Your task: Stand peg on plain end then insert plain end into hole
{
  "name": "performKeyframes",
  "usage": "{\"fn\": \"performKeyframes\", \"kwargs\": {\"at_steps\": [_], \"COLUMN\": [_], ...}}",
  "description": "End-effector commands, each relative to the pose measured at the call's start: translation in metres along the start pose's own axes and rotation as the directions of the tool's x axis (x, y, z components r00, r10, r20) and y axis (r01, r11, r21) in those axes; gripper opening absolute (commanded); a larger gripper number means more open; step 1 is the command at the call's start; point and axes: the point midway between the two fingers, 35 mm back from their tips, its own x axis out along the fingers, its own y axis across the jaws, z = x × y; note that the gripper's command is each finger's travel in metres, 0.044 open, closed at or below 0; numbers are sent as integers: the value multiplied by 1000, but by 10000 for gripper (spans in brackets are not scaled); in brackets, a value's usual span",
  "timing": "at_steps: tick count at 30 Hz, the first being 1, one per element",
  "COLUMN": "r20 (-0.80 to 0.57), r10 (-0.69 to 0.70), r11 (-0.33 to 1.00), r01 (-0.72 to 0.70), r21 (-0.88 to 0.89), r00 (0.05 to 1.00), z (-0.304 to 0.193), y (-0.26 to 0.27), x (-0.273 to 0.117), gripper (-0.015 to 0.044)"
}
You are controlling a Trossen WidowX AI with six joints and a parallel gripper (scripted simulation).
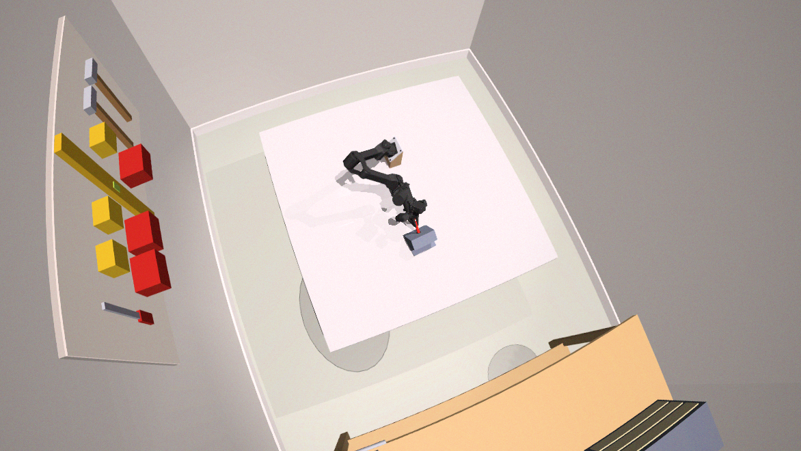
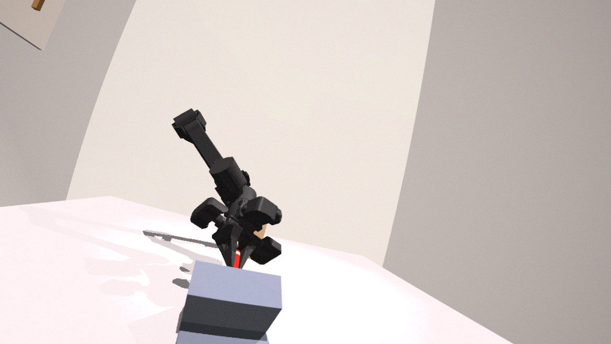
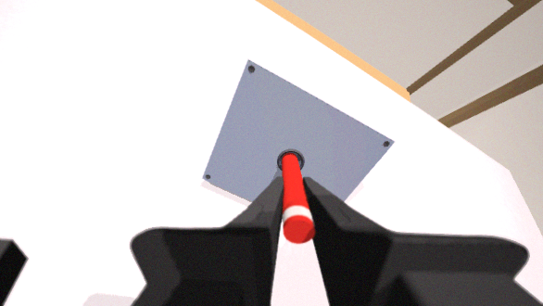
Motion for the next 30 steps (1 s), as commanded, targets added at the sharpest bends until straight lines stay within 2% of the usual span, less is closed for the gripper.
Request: {"fn": "performKeyframes", "kwargs": {"at_steps": [1, 30], "r20": [4, 4], "r10": [-1, -2], "r11": [1000, 1000], "r01": [1, 2], "r21": [-4, -4], "r00": [1000, 1000], "z": [1, 1], "y": [0, -1], "x": [3, 17], "gripper": [0, 0]}}
